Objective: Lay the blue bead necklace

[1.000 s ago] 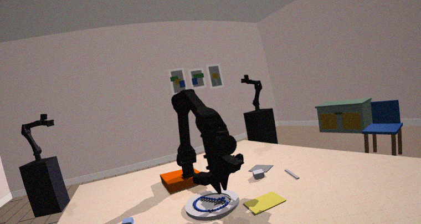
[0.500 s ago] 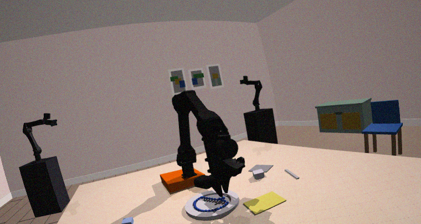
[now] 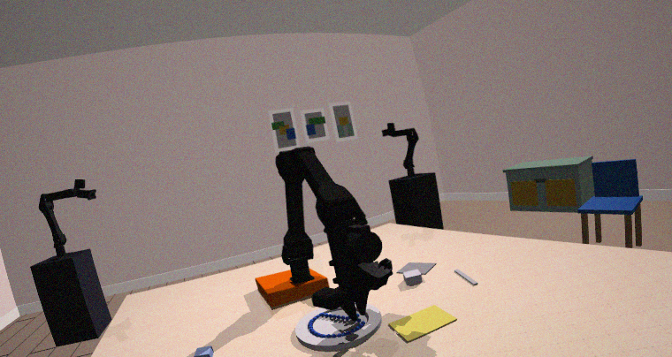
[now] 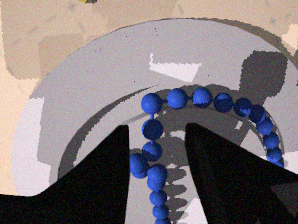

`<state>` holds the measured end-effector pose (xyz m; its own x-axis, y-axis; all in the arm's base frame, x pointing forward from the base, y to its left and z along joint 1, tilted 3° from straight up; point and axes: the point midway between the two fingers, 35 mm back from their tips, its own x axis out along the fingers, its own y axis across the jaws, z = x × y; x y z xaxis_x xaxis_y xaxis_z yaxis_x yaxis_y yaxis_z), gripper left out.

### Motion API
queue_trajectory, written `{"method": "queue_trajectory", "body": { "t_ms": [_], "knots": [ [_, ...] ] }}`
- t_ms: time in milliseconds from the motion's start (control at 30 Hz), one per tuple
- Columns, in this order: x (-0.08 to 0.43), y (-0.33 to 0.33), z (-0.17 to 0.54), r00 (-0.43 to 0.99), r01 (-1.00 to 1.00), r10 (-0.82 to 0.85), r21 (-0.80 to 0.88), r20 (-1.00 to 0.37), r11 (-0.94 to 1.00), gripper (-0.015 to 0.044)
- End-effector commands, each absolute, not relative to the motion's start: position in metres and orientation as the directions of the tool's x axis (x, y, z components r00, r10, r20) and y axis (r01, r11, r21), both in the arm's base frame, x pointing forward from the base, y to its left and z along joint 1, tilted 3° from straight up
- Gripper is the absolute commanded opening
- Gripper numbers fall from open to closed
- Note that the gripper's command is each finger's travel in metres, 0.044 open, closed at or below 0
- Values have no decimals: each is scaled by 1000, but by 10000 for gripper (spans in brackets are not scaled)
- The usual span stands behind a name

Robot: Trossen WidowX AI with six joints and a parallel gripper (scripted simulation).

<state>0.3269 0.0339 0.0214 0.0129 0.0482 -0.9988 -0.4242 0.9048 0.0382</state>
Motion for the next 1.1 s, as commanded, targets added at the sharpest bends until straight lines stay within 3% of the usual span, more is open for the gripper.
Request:
{"method": "queue_trajectory", "body": {
  "t_ms": [0,267,433,1067],
  "knots": [
    [325,34,12,-2,-417,49,45,-999,908,120],
    [325,34,10,-3,-416,49,46,-999,908,120],
    [325,34,12,4,-422,47,42,-999,905,0],
    [325,34,12,4,-422,47,42,-999,905,0]
  ]
}}
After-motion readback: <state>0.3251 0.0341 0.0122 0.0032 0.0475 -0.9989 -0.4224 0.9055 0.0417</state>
